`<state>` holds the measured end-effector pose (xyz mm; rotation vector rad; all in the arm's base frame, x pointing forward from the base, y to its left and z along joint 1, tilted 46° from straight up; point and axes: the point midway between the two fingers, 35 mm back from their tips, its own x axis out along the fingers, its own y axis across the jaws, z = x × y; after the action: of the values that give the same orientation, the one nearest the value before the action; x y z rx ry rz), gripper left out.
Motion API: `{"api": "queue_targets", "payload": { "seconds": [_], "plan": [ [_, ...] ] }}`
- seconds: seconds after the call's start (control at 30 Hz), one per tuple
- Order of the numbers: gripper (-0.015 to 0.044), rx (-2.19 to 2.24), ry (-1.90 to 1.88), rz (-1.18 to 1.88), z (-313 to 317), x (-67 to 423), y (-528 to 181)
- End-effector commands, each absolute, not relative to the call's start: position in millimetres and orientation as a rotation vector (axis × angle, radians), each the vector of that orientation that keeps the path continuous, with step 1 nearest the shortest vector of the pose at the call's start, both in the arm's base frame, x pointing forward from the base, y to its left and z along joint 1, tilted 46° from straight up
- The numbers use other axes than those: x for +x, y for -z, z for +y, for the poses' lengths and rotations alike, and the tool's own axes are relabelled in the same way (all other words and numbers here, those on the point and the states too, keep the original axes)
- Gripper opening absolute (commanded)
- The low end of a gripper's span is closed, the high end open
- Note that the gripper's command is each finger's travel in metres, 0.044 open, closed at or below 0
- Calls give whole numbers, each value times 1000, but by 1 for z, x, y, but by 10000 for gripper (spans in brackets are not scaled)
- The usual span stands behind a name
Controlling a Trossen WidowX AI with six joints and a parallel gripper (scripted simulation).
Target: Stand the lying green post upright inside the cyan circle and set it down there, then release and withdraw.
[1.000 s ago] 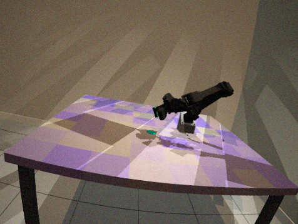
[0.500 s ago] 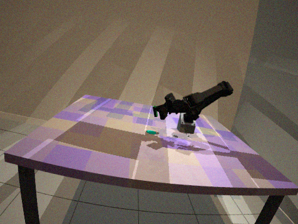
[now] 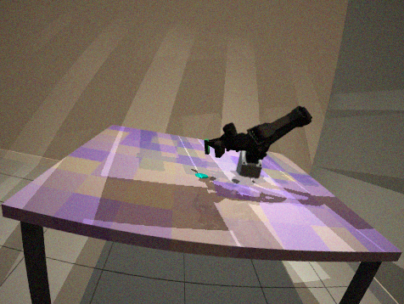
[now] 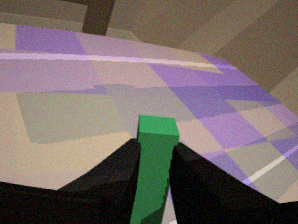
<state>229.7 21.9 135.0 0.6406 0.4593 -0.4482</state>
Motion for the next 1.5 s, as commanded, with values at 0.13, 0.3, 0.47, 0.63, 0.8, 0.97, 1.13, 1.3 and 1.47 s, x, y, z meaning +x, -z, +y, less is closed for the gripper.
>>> {"api": "queue_targets", "payload": {
  "seconds": [0.13, 0.3, 0.47, 0.63, 0.8, 0.97, 1.13, 1.3, 1.47],
  "plan": [
    [23, 688, 449, 393, 21, 228, -139],
    [23, 713, 447, 360, 22, 227, -140],
    [23, 740, 445, 327, 22, 226, -142],
    [23, 767, 442, 294, 22, 225, -144],
    [23, 795, 439, 262, 22, 224, -146],
    [23, 819, 436, 234, 22, 223, -147],
    [23, 820, 436, 233, 22, 223, -147],
    [23, 820, 436, 233, 22, 223, -147],
    [23, 820, 436, 233, 22, 223, -147]
  ]
}}
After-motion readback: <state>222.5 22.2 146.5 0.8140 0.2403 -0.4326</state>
